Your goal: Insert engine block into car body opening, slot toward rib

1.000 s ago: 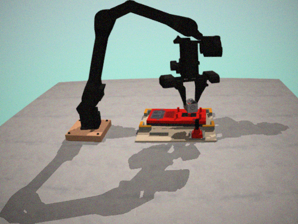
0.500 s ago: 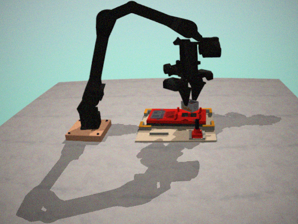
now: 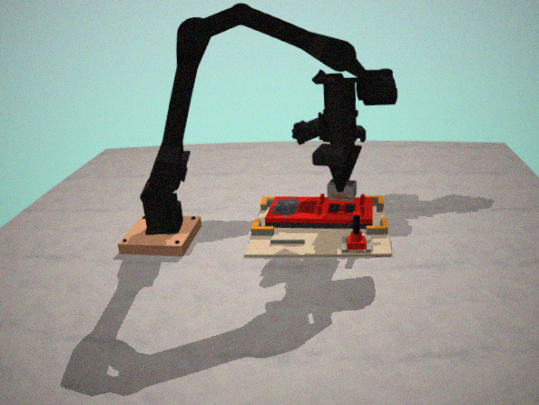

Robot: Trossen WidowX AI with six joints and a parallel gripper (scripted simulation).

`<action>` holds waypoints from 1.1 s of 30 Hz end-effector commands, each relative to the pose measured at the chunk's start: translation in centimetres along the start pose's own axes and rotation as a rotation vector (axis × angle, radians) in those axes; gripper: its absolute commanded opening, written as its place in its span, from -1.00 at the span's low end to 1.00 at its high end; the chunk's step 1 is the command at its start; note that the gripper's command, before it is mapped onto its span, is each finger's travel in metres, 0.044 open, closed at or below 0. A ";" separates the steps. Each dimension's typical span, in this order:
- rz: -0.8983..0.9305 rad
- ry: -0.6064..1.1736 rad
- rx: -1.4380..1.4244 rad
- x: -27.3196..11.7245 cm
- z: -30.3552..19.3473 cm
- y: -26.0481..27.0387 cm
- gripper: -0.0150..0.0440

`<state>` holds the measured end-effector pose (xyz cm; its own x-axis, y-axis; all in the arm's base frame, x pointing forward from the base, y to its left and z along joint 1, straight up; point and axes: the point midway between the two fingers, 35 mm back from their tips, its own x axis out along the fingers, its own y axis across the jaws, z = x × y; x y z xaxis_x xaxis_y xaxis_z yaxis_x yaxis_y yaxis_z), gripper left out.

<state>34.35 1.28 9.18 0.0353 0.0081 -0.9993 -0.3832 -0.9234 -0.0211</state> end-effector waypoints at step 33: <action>0.001 0.001 -0.134 0.3 0.2 -0.7 0.05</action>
<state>34.33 2.08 8.88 0.0337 0.0098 -0.9994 -0.2189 -0.9756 -0.0169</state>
